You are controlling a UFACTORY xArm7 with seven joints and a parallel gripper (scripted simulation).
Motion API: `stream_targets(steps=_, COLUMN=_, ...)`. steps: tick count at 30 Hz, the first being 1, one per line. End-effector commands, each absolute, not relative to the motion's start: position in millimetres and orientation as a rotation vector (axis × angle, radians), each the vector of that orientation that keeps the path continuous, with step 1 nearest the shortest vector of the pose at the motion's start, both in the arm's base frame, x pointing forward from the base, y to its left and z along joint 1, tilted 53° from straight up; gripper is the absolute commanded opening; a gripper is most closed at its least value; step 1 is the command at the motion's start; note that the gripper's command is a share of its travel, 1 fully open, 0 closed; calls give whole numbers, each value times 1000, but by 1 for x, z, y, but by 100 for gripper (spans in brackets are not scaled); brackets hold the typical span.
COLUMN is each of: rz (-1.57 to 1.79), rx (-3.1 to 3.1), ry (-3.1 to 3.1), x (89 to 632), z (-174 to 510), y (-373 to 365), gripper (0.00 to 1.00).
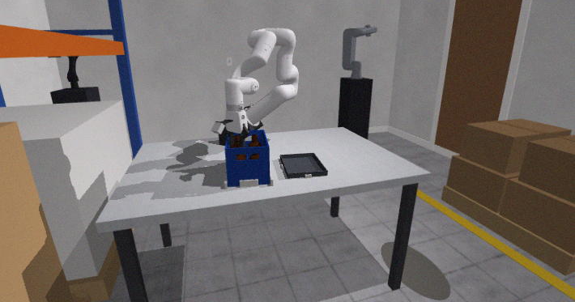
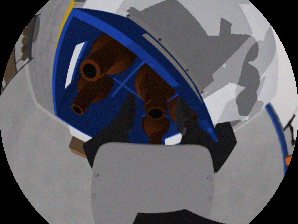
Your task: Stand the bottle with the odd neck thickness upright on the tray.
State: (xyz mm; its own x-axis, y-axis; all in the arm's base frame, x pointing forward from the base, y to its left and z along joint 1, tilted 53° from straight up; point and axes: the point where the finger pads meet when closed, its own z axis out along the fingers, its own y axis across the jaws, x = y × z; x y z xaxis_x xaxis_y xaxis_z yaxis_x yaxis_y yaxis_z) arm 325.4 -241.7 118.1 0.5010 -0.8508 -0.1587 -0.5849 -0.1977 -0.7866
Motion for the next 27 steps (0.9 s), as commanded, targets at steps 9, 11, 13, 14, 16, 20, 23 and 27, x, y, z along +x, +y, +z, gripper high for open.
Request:
stream_targets(steps=9, rz=-400, rx=-1898, ry=1190, x=325, z=119, y=-243, gripper=0)
stream_targets(steps=11, rz=-400, rx=-1898, ry=1190, x=325, z=119, y=-243, gripper=0)
stream_targets(steps=13, rz=-400, rx=-1898, ry=1190, x=325, z=119, y=-243, gripper=0)
stream_targets(steps=14, rz=-400, rx=-1898, ry=1190, x=325, z=119, y=-243, gripper=0)
stream_targets(steps=16, rz=-400, rx=-1898, ry=1190, x=325, z=119, y=-243, gripper=0)
stream_targets(steps=20, rz=-400, rx=-1898, ry=1190, x=325, z=119, y=-243, gripper=0)
stream_targets(steps=23, rz=-400, rx=-1898, ry=1190, x=325, z=119, y=-243, gripper=0)
stream_targets(steps=27, rz=-400, rx=-1898, ry=1190, x=325, z=119, y=-243, gripper=0)
